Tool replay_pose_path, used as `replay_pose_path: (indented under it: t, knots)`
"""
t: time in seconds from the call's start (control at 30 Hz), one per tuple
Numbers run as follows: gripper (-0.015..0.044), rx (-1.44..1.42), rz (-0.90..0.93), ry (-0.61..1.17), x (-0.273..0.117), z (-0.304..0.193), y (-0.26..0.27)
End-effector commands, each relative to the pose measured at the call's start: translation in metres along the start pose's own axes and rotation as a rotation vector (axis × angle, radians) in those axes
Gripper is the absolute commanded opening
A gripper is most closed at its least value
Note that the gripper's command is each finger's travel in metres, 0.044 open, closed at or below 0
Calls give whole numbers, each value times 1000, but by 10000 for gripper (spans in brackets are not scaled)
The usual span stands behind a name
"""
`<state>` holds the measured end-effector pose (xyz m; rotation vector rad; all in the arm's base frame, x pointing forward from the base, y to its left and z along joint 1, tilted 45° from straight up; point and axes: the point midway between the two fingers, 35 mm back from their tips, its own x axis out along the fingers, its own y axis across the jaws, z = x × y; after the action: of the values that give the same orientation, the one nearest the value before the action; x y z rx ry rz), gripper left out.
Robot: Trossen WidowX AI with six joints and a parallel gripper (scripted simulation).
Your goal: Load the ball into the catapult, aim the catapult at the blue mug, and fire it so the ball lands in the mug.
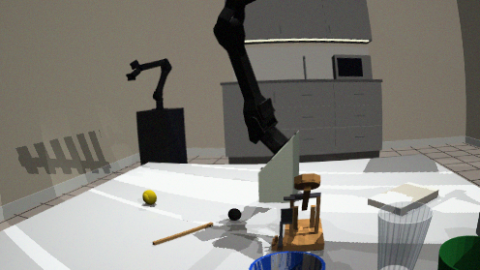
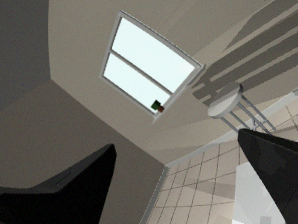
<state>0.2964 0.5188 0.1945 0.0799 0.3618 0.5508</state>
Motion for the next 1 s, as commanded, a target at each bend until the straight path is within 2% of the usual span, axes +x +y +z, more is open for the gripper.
replay_pose_path:
  t: [0.0,0.47,0.97]
  knots:
    - [440,-34,-87,78,14,-21,-33]
    - [440,-145,-404,411,35,-96,-167]
    - [440,-201,-720,795,-1,-164,-299]
